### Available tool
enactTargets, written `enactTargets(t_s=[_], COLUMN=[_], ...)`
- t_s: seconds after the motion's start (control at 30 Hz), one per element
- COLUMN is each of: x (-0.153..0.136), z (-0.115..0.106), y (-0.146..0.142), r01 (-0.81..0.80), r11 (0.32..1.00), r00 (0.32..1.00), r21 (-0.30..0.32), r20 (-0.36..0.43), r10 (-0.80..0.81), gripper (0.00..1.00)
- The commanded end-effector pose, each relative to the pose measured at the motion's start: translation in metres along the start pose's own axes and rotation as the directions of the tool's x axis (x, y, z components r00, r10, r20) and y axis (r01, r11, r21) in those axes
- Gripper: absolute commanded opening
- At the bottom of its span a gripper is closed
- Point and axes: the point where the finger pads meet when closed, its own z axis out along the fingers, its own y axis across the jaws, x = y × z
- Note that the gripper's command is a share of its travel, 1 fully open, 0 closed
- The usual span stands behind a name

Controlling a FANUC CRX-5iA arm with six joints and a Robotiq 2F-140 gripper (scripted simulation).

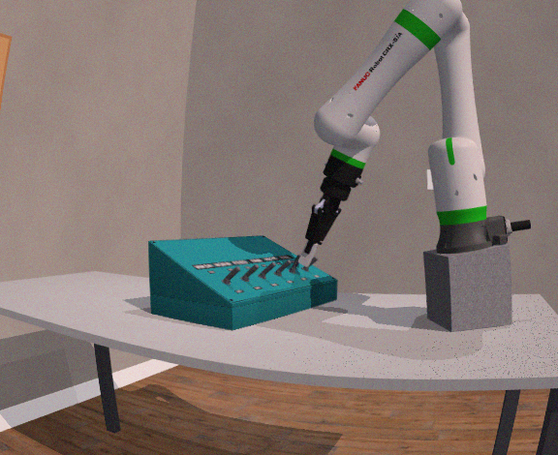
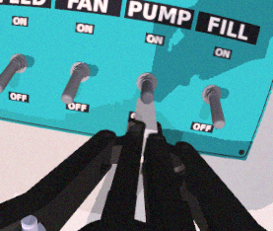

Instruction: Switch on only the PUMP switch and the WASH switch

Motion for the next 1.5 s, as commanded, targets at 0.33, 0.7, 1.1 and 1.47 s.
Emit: enactTargets(t_s=[0.33, 0.7, 1.1, 1.47], x=[0.006, 0.006, 0.006, -0.004], z=[0.000, 0.000, 0.000, 0.000], y=[0.000, 0.000, 0.000, 0.000], r01=[0.000, 0.000, 0.000, 0.000], r11=[1.000, 1.000, 1.000, 1.000], r00=[1.000, 1.000, 1.000, 1.000], r21=[0.000, 0.000, 0.000, 0.000], r20=[0.000, 0.000, 0.000, 0.000], r10=[0.000, 0.000, 0.000, 0.000], gripper=[0.00, 0.00, 0.00, 0.00])
